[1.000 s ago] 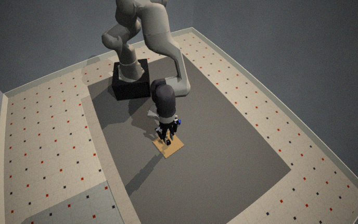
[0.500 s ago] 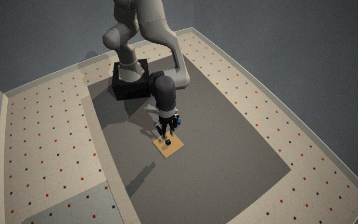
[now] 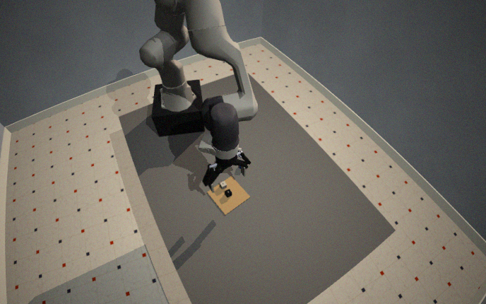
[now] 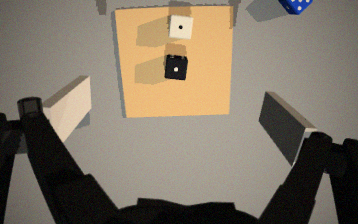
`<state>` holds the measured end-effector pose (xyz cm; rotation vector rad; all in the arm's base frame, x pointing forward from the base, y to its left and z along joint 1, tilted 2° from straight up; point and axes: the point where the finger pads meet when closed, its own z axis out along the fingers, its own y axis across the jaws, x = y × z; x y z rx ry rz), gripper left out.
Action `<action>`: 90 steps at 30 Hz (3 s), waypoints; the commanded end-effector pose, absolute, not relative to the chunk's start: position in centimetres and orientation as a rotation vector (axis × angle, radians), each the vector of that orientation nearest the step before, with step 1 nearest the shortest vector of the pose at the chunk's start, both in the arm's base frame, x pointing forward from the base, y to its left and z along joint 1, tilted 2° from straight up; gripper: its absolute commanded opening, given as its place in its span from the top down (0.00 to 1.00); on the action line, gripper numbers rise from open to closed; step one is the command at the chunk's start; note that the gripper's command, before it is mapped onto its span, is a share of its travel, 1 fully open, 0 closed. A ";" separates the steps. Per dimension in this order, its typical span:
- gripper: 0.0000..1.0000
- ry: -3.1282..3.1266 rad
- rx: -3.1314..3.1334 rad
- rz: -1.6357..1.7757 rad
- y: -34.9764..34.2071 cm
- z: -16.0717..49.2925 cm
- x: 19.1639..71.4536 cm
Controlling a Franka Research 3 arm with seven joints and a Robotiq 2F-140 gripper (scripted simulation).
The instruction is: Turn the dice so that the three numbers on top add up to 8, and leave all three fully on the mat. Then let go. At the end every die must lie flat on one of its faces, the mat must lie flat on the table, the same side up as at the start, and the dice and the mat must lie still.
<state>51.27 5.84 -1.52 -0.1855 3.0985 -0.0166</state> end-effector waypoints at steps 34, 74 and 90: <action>0.00 2.900 -1.193 -0.034 9.0 -2.7 48.0; 0.00 2.212 -2.240 -0.037 13.0 -3.3 44.4; 0.00 1.824 -2.565 -0.039 14.5 -3.3 43.0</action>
